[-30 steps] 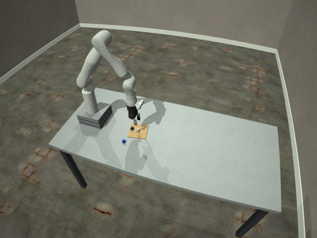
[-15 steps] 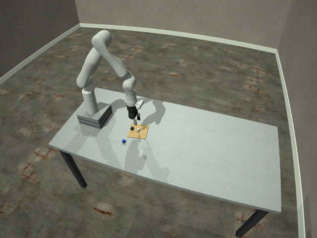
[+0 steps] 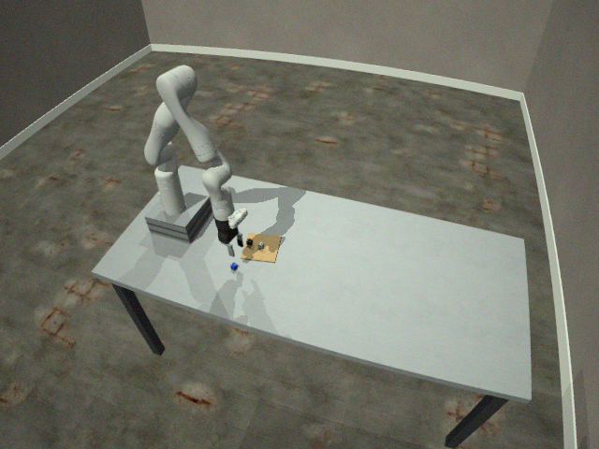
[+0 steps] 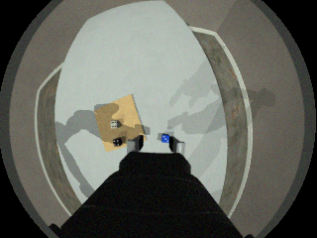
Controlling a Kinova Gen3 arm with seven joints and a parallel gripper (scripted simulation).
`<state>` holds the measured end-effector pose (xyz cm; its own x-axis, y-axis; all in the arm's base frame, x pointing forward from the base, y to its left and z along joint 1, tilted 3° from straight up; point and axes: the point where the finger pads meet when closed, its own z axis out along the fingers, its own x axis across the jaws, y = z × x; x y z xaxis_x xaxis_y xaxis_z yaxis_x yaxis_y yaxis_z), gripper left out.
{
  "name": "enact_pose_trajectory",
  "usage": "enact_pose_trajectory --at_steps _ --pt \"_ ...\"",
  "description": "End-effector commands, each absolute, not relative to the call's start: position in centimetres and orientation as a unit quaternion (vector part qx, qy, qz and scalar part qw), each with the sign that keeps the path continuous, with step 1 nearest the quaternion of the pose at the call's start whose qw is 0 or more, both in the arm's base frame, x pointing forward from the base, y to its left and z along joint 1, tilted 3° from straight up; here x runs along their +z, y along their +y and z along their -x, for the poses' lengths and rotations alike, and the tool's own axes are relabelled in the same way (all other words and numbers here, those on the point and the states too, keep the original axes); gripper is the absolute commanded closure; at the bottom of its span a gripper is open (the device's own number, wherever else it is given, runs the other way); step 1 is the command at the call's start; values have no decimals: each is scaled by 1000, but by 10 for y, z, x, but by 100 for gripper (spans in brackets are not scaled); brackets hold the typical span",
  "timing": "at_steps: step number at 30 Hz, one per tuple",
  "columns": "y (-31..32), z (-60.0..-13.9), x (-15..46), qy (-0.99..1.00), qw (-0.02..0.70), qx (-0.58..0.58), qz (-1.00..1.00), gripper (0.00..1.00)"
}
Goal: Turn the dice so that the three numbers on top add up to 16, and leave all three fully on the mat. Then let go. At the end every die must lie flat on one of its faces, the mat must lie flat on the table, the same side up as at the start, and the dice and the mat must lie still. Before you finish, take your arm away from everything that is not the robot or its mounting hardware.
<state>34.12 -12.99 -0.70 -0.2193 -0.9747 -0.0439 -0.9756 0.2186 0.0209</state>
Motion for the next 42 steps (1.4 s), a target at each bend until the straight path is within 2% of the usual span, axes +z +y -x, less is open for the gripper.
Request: enact_pose_trajectory --at_steps 1,2,42 --pt "-152 -329 -10 798 11 26 601 0" --pt "-152 -329 -10 798 11 26 601 30" --pt "-152 -329 -11 798 11 26 601 30"
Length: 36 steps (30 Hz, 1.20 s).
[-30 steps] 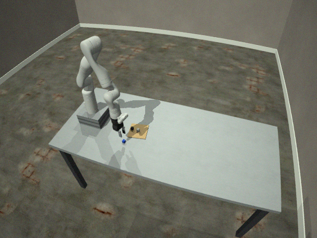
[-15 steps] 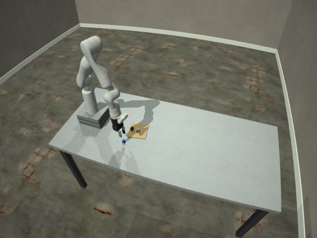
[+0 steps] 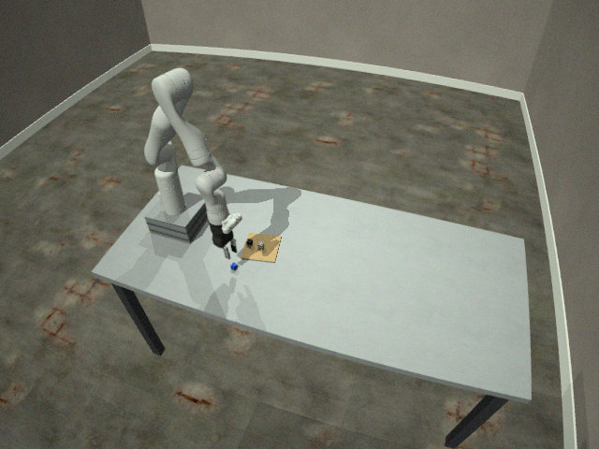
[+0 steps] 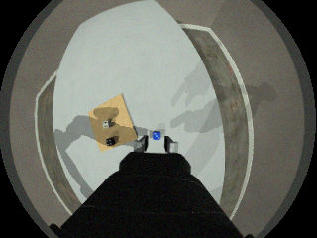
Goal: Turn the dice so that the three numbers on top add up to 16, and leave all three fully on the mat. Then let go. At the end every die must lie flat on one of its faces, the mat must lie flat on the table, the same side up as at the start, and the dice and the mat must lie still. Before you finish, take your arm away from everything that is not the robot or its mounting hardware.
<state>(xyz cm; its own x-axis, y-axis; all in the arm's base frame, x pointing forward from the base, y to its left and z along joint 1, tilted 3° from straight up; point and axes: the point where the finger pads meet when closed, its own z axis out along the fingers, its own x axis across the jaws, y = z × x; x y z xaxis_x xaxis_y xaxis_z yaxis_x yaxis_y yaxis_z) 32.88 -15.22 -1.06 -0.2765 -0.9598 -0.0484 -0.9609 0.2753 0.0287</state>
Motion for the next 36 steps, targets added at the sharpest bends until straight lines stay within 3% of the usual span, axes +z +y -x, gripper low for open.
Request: enact_pose_trajectory --at_steps 1,36 --pt "-152 -329 -11 798 11 26 601 30" --pt "-150 -329 -48 798 11 26 601 30"
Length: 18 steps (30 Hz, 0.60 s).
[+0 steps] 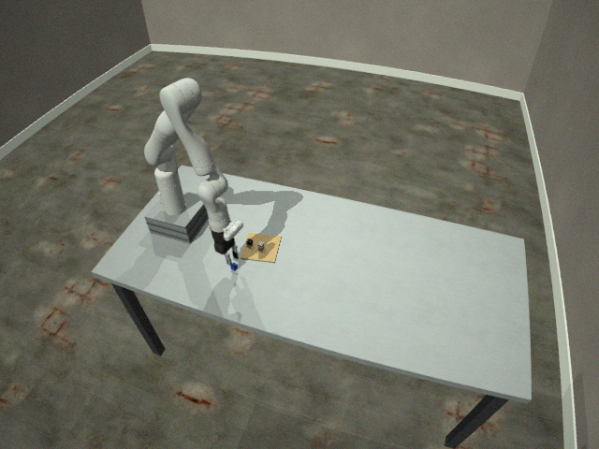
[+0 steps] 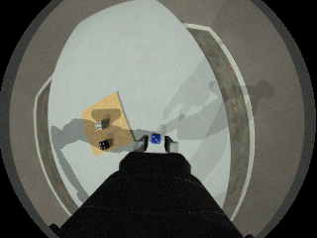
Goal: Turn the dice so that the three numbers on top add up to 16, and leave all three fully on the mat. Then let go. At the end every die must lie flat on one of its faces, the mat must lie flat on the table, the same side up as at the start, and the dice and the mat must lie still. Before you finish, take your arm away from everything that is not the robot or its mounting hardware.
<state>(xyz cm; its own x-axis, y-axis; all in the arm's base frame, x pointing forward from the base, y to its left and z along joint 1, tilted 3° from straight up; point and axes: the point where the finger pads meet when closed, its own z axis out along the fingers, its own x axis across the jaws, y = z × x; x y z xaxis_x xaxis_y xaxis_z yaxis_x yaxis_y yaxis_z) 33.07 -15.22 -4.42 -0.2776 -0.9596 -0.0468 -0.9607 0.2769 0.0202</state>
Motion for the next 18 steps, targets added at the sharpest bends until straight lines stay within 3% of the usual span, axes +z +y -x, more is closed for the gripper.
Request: enact_pose_trajectory --at_steps 1,18 --pt "-150 -329 -48 798 11 26 601 30" --pt "-150 -329 -61 798 11 26 601 30"
